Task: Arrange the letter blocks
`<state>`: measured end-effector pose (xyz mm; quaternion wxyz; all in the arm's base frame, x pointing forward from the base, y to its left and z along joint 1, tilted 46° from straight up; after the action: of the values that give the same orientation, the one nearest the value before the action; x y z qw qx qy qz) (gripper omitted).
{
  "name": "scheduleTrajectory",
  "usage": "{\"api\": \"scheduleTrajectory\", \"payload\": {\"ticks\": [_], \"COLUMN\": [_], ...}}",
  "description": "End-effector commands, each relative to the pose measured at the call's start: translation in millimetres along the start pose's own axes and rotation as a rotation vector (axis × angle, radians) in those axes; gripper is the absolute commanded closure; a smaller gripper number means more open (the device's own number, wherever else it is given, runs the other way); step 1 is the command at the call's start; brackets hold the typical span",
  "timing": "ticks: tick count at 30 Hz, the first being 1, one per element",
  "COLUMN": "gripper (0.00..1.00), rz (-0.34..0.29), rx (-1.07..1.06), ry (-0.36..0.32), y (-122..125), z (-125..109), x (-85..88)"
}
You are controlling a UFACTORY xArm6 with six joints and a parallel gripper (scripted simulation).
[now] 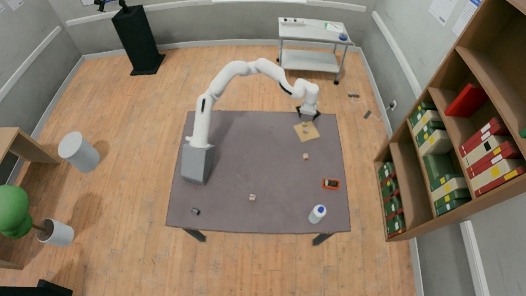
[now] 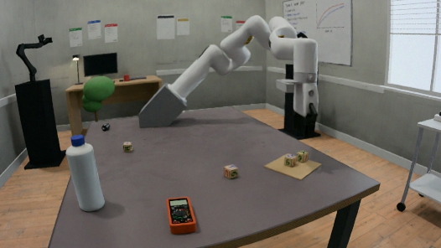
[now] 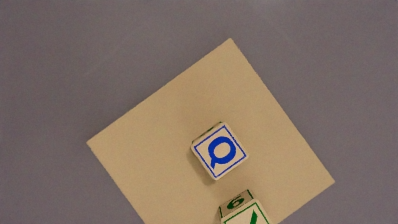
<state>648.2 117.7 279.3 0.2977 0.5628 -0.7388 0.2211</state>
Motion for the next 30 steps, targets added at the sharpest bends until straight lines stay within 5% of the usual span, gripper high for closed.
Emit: {"api": "scheduleTrajectory", "payload": {"ticks": [1,30], "gripper": [0.00,0.00], "rz": [0.001,0.003], "rx": [-0.137,-0.915], "ry": [0.005,0.004], "y": [-2,-7], "z": [1,15], "x": [1.7,0.9]}}
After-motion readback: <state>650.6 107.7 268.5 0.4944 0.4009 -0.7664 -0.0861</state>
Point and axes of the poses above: the point where the finger pads meet when closed, its own x axis back along the fingers, its own y axis across the jaws, z = x × y, the point moved 2 cm from there along x, back along the fingers, and after that the axes turned 2 degrees about x, right-handed, at the moved point
